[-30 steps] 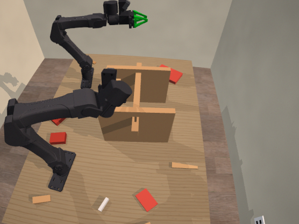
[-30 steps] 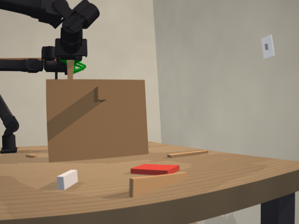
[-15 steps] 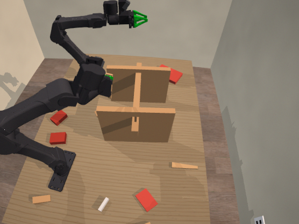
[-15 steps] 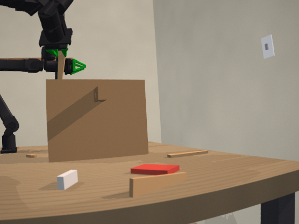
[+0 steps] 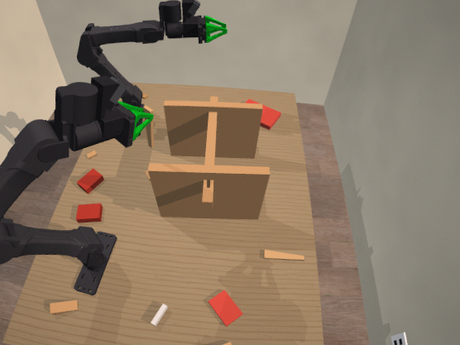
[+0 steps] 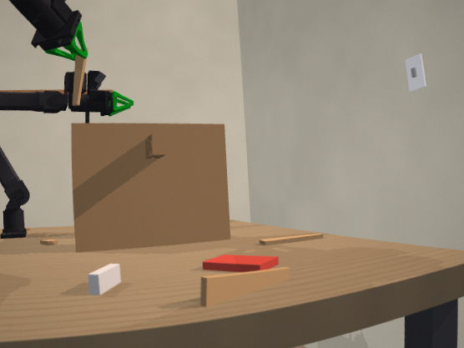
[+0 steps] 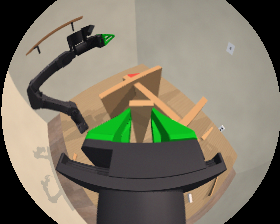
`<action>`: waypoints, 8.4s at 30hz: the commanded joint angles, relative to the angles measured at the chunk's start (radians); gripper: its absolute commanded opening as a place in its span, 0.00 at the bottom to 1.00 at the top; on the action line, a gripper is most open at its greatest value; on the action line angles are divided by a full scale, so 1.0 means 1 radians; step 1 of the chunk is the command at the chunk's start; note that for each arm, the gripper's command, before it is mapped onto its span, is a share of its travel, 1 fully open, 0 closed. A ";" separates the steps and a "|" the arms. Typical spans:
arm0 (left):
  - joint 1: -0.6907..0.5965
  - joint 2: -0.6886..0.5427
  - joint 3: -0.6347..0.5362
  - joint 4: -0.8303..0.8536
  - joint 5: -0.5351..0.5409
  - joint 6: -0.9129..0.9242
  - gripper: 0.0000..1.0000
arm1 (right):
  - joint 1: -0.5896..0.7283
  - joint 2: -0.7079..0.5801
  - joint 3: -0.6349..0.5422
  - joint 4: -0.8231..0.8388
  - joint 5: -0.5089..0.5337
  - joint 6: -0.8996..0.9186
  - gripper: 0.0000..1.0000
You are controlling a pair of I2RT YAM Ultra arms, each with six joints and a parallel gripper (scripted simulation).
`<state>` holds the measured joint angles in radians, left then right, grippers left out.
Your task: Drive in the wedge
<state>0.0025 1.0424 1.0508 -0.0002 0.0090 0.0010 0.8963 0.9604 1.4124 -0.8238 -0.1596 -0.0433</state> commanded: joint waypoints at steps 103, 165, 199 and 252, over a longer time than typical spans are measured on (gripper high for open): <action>0.000 -0.025 0.037 0.003 0.007 0.002 0.42 | 0.012 0.190 -0.284 0.502 0.849 0.323 0.02; 0.000 -0.025 0.037 0.003 0.007 0.002 0.42 | 0.002 0.145 -0.461 0.653 0.845 0.316 0.02; 0.000 -0.025 0.037 0.003 0.007 0.002 0.42 | 0.003 0.169 -0.453 0.652 0.845 0.315 0.38; 0.000 -0.025 0.037 0.003 0.007 0.002 0.42 | 0.004 0.220 -0.097 0.374 0.847 0.320 0.38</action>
<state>0.0025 1.0424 1.0508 -0.0002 0.0090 0.0010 0.8989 1.1858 1.2823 -0.4526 0.6827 0.2760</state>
